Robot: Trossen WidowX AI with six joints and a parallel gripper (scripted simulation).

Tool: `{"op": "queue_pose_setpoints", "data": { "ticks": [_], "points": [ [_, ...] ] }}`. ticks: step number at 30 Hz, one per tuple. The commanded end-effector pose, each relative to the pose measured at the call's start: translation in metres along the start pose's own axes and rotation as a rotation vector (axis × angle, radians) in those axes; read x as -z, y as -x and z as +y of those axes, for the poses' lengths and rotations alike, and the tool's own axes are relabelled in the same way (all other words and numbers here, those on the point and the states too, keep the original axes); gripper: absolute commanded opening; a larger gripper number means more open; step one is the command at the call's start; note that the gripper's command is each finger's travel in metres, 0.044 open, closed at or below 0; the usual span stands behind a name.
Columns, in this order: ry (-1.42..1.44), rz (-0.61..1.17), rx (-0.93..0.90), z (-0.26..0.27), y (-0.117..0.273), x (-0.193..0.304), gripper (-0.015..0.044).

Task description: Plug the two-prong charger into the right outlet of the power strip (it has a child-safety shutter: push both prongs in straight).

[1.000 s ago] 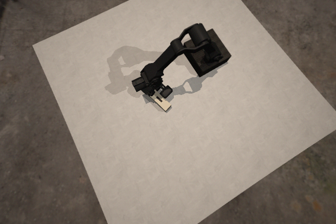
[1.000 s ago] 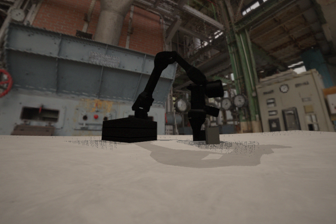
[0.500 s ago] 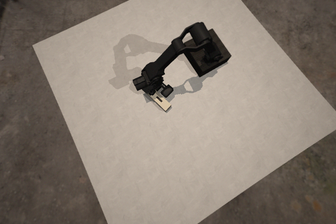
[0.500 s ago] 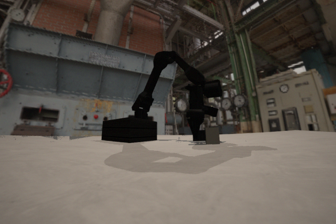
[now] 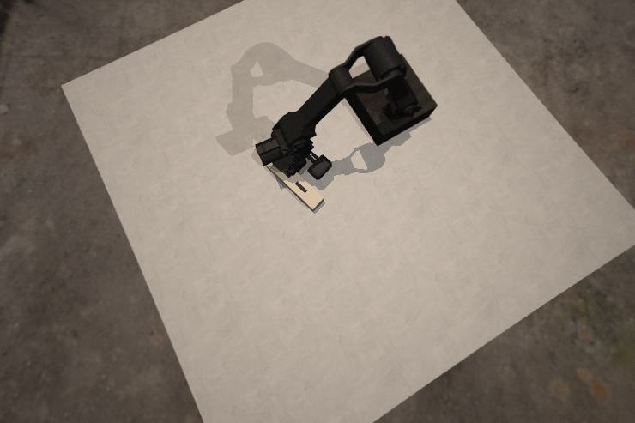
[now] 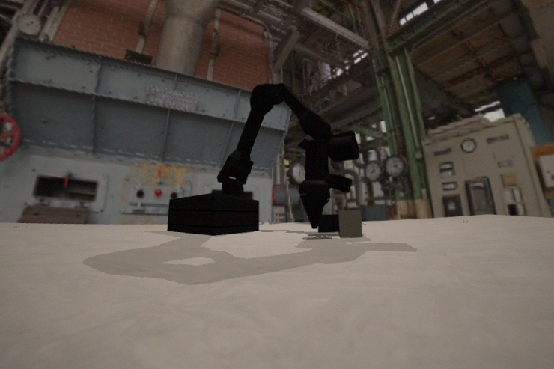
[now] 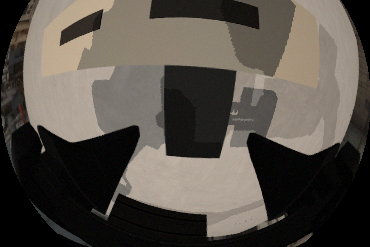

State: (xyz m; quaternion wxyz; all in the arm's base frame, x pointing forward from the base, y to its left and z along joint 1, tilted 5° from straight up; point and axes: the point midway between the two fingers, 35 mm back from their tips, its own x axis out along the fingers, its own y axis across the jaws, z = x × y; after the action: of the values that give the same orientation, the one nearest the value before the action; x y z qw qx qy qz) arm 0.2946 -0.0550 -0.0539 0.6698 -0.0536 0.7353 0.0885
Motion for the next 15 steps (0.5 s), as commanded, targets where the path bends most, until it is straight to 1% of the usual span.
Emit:
{"op": "queue_pose_setpoints", "data": {
  "ticks": [1, 15],
  "points": [
    [0.001, 0.005, -0.002, 0.000, -0.002, 0.007, 0.0440],
    [0.001, 0.007, -0.002, 0.000, -0.003, 0.024, 0.0440]
  ]
}}
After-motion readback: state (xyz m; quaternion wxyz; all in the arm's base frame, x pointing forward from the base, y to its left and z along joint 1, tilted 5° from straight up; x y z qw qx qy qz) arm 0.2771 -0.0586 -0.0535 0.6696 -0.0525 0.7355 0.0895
